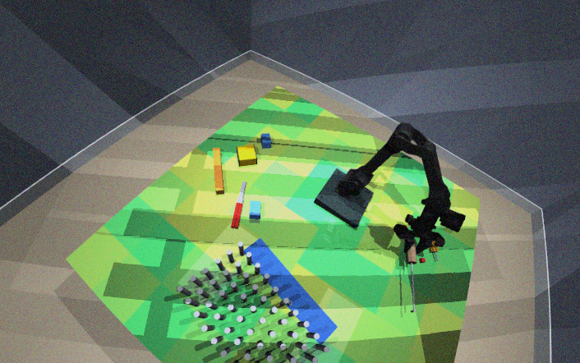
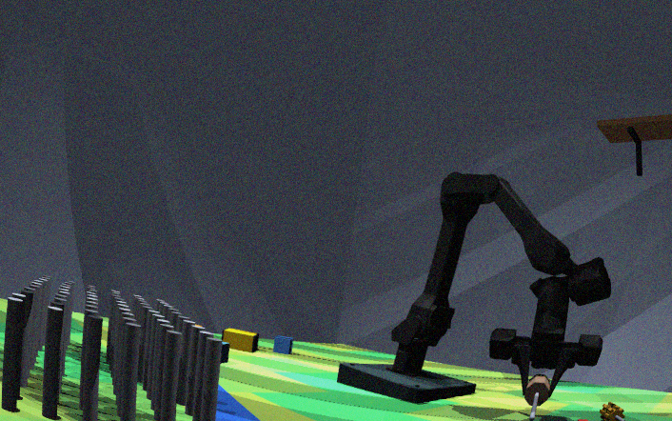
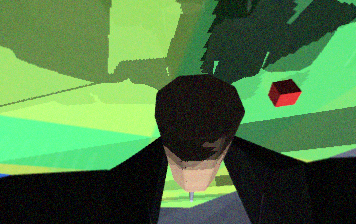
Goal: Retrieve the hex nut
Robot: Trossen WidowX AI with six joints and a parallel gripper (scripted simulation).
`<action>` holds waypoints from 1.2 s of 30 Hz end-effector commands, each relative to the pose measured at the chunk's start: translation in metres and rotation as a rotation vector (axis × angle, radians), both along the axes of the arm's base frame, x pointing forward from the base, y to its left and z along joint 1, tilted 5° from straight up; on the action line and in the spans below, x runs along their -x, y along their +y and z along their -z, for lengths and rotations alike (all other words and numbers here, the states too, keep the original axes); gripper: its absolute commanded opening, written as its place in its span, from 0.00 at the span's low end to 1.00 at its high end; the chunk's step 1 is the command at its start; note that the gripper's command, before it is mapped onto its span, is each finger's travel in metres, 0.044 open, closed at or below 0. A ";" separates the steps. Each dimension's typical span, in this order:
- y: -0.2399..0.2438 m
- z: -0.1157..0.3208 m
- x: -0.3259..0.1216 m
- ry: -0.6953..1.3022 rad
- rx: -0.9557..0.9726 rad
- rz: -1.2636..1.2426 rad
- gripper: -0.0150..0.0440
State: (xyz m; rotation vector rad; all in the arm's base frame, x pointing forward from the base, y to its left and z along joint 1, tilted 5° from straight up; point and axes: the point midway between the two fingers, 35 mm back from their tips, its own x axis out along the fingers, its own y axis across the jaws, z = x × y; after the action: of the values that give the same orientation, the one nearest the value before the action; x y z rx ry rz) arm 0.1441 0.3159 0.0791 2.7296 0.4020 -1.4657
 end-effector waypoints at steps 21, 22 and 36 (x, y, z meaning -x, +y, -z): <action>-0.002 0.020 0.000 -0.008 -0.003 0.006 0.25; -0.002 0.021 0.000 -0.008 -0.003 0.006 0.25; -0.004 0.032 0.001 -0.008 -0.003 0.006 0.25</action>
State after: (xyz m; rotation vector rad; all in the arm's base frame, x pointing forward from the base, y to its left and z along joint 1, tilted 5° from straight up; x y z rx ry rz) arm 0.1419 0.3118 0.0483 2.7289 0.4014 -1.4659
